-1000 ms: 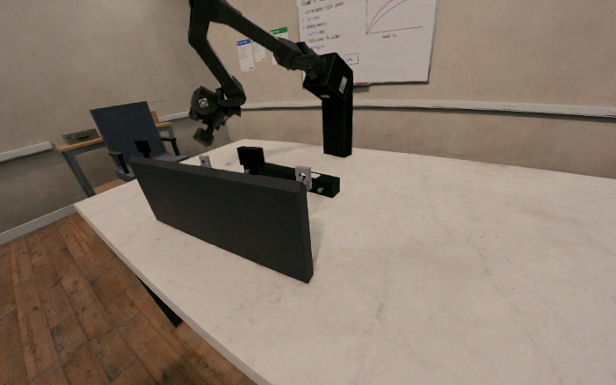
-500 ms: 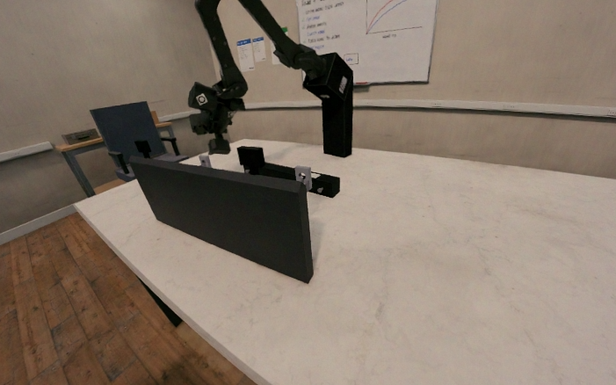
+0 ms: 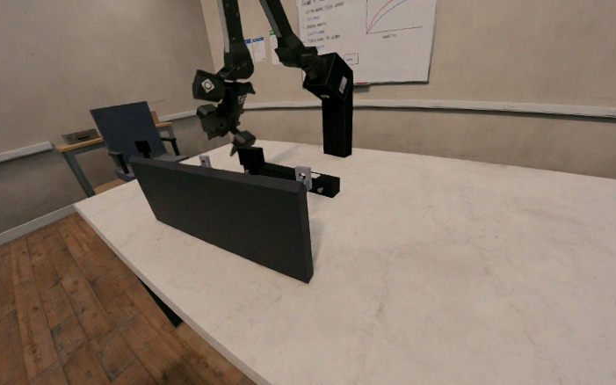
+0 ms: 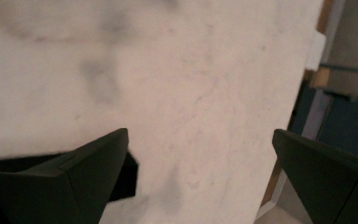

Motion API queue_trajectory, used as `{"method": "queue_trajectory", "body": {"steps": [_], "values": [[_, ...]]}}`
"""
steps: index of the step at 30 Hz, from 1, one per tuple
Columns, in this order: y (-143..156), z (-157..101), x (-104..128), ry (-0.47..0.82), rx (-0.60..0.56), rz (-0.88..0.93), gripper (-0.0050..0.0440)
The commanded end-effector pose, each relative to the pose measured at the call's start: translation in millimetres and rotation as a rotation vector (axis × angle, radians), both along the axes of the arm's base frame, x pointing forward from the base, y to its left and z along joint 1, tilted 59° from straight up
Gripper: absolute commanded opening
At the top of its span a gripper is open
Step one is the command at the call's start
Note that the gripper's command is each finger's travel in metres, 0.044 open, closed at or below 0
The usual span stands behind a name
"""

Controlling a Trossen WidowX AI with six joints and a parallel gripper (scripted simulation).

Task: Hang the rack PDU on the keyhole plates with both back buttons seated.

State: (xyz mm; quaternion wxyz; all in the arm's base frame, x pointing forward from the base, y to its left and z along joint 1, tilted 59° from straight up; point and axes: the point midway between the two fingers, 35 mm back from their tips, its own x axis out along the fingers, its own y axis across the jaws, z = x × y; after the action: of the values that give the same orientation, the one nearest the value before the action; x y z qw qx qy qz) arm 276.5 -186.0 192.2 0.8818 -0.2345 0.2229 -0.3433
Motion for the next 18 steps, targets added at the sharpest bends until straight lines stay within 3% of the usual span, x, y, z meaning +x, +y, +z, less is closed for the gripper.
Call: {"method": "queue_trajectory", "body": {"steps": [1,11,14,18], "values": [[34.2,6.5,-4.2,0.115,-0.078,0.116,0.044],[93.4,-8.2,-20.3,0.377,-0.288,0.391,0.044],[99.2,-14.6,-24.9,0.429,-0.304,0.425,0.044],[125.4,-23.0,-36.8,0.528,-0.448,0.574,0.044]]}}
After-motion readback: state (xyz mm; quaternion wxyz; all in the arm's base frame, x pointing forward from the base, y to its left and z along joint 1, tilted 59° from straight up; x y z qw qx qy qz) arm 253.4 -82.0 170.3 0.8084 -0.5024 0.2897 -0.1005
